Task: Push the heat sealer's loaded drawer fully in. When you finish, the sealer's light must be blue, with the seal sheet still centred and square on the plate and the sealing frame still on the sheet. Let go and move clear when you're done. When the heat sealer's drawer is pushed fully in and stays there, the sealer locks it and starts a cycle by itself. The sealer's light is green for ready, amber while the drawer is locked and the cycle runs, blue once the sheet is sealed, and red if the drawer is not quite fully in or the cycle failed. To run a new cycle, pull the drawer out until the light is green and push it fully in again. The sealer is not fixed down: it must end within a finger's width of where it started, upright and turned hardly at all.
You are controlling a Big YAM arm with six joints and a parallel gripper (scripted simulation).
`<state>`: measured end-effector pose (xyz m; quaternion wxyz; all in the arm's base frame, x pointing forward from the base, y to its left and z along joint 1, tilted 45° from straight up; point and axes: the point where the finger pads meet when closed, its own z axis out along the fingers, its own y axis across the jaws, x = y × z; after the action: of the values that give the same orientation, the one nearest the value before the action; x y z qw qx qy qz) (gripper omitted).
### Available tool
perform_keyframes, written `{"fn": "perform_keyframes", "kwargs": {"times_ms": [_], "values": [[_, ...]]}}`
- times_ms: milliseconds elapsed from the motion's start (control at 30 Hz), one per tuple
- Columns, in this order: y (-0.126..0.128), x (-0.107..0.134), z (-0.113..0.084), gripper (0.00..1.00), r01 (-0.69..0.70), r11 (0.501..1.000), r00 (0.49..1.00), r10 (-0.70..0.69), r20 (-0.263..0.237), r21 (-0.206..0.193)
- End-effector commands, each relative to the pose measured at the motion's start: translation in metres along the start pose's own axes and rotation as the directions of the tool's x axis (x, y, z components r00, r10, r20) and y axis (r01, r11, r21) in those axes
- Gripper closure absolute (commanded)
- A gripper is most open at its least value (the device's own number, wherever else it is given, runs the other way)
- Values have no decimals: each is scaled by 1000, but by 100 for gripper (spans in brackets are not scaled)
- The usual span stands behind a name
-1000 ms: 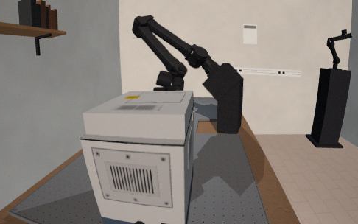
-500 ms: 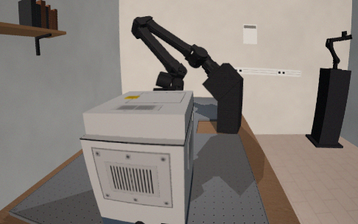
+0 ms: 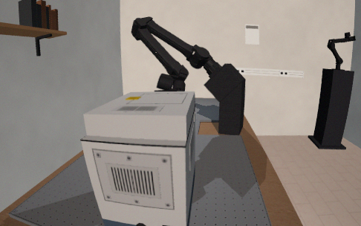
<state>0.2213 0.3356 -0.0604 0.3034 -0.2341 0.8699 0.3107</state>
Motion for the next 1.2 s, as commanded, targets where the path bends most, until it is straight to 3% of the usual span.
{"fn": "perform_keyframes", "kwargs": {"times_ms": [0,1167], "values": [[5,4,5,70,25,1000,1000,-25,-2,-12],[5,5,26,70,11,1000,1000,-11,-4,-11]]}}
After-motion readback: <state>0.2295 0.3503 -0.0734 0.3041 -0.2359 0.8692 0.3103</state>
